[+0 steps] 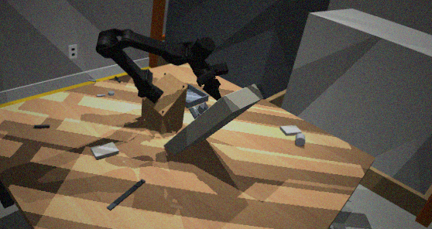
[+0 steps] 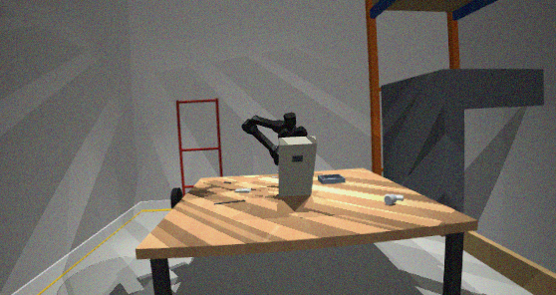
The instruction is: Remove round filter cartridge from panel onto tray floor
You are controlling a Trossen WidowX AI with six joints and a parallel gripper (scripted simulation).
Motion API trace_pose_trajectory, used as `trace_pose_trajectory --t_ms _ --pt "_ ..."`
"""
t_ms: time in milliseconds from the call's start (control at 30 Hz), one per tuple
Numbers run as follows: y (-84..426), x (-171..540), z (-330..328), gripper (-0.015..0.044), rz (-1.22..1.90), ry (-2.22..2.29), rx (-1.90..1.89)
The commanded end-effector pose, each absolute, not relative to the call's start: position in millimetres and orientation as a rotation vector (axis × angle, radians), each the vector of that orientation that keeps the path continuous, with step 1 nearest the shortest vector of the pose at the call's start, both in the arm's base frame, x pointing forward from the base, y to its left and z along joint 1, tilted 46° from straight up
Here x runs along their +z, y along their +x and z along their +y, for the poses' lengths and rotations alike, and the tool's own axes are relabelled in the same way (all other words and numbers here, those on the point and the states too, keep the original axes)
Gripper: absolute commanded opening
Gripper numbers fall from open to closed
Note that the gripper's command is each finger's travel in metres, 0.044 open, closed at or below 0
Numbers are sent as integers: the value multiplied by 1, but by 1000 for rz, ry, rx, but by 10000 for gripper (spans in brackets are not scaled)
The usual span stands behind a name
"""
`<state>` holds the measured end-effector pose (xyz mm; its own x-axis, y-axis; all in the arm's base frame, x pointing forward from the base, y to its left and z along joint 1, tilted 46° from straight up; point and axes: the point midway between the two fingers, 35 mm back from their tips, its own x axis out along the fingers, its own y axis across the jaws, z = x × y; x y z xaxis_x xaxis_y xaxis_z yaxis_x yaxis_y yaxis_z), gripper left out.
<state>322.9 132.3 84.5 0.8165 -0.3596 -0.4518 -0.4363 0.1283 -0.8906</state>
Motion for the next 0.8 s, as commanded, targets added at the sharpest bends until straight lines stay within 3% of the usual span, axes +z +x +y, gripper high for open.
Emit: trace_pose_trajectory --t_ms 0,767 --pt "323 84 133 110 676 -1479 68" --pt "326 84 132 110 676 -1479 68"
